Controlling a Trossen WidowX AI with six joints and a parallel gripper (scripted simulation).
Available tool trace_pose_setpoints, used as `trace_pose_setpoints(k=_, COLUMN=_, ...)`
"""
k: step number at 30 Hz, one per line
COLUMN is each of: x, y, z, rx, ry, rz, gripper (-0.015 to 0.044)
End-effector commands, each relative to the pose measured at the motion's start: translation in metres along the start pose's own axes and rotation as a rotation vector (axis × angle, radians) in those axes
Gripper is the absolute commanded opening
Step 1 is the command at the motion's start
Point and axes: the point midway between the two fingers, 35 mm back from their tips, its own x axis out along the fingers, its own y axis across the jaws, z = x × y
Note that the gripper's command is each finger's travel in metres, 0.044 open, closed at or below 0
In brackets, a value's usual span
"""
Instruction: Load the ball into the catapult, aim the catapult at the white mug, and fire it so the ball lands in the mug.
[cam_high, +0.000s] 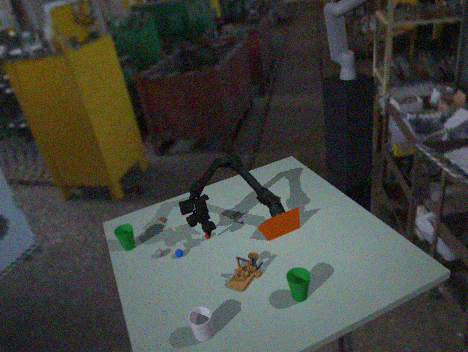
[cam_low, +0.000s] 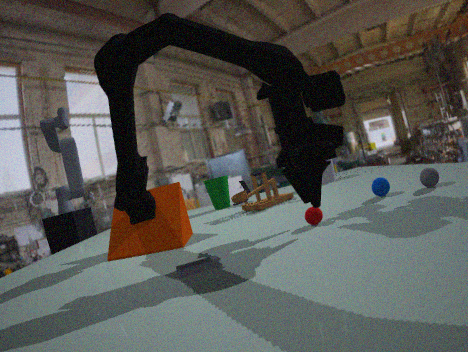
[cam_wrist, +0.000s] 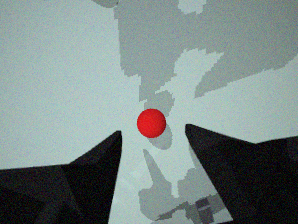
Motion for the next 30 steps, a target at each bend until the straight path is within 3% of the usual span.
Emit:
trace_pose_setpoints(k=1, x=0.008, y=0.000, z=0.000, rx=-0.004, ry=0.002, rz=-0.003, gripper=0.0300)
trace_pose_setpoints(k=14, x=0.027, y=0.000, z=-0.001, rx=-0.004, ry=0.002, rz=-0.005, gripper=0.0300)
trace_pose_setpoints(k=20, x=0.027, y=0.000, z=-0.001, rx=-0.004, ry=0.002, rz=-0.005, gripper=0.0142)
trace_pose_setpoints(k=28, x=0.027, y=0.000, z=-0.001, rx=-0.004, ry=0.002, rz=-0.005, gripper=0.0089)
trace_pose_setpoints(k=30, x=0.026, y=0.000, z=-0.001, rx=-0.004, ry=0.002, rz=-0.005, gripper=0.0037)
